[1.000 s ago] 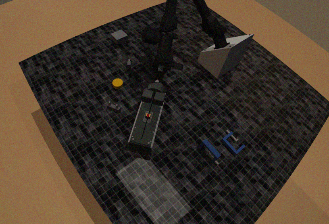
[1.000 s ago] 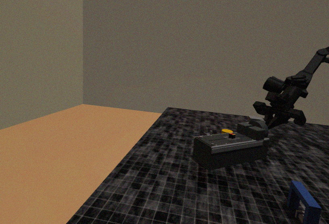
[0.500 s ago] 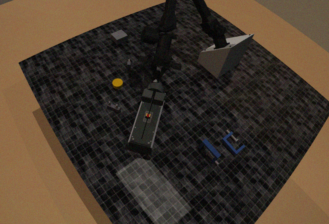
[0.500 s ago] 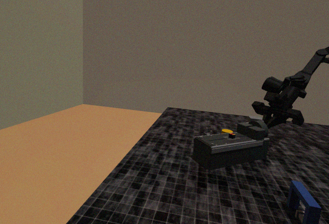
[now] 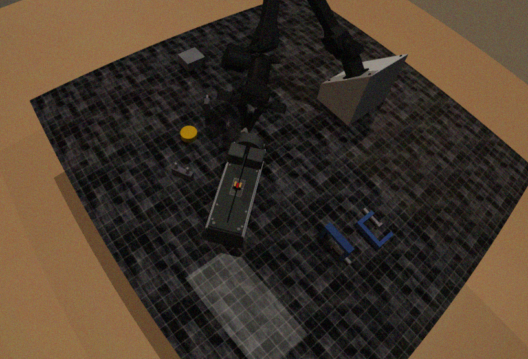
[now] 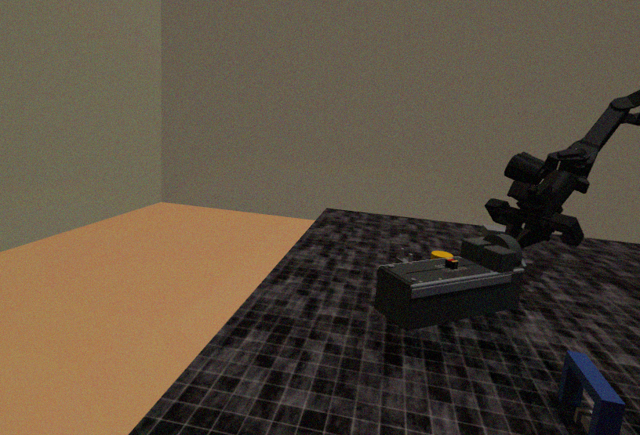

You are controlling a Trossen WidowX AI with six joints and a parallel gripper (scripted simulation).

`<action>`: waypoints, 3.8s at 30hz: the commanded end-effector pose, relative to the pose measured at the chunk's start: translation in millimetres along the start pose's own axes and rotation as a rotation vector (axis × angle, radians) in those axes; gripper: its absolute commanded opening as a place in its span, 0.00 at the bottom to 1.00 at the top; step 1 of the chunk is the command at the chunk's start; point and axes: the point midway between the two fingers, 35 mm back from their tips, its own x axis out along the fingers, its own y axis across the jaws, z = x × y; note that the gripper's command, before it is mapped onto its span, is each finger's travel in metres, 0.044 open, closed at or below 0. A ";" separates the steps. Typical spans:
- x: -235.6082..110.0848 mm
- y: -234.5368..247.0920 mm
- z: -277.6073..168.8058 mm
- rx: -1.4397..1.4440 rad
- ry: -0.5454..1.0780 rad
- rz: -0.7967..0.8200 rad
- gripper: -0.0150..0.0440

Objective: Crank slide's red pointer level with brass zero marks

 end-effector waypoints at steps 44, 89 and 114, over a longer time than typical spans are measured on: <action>14.4 -9.2 -14.7 0.007 0.004 -0.010 0.52; -40.8 0.2 114.5 0.118 0.044 -0.104 1.00; 53.3 42.6 129.6 0.323 0.047 -0.310 1.00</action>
